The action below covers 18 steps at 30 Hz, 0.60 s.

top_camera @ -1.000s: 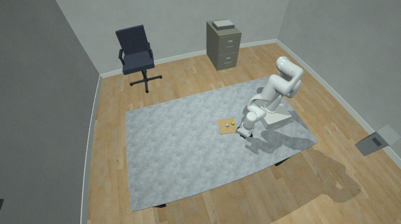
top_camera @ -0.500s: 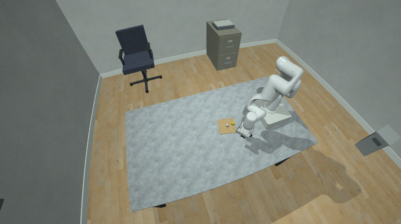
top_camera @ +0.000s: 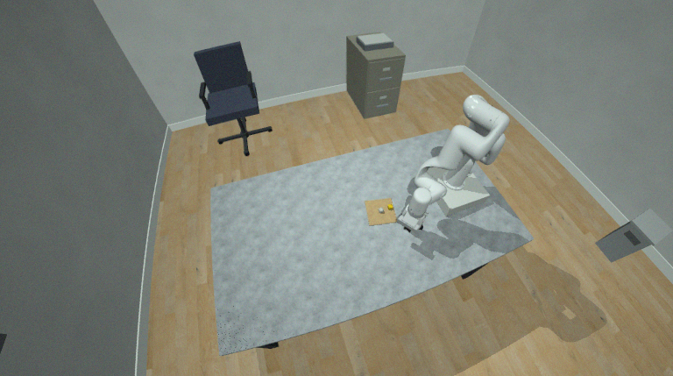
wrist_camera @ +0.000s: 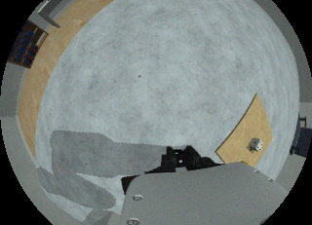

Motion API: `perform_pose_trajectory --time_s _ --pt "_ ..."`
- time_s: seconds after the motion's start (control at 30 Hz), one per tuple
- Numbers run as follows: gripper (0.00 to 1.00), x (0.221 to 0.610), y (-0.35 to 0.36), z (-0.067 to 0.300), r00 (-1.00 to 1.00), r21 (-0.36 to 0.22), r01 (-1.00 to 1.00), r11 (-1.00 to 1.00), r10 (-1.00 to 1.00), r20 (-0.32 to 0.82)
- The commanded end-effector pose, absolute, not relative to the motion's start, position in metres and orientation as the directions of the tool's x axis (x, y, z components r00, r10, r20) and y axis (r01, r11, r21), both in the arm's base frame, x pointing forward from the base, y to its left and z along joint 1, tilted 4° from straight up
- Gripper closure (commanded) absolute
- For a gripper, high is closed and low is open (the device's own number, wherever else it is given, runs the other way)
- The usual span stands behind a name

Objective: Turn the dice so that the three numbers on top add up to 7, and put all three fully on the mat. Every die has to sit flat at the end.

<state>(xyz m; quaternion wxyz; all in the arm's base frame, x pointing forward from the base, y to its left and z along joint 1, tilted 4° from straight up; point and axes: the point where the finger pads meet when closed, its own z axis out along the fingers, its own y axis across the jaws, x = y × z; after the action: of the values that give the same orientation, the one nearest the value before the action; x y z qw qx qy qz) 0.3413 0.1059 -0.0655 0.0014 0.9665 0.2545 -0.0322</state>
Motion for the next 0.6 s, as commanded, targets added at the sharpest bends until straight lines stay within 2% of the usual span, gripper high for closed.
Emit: perform_pose_trajectory --time_s 0.0,0.33,0.57 --pt "0.85 0.342 0.106 -0.065 0.869 -0.013 0.492 -0.870 0.492 -0.060" --pt "0.85 0.342 0.106 -0.064 0.869 -0.013 0.492 -0.870 0.492 -0.060" --pt "0.85 0.343 0.107 -0.050 0.869 -0.013 0.492 -0.870 0.492 -0.060"
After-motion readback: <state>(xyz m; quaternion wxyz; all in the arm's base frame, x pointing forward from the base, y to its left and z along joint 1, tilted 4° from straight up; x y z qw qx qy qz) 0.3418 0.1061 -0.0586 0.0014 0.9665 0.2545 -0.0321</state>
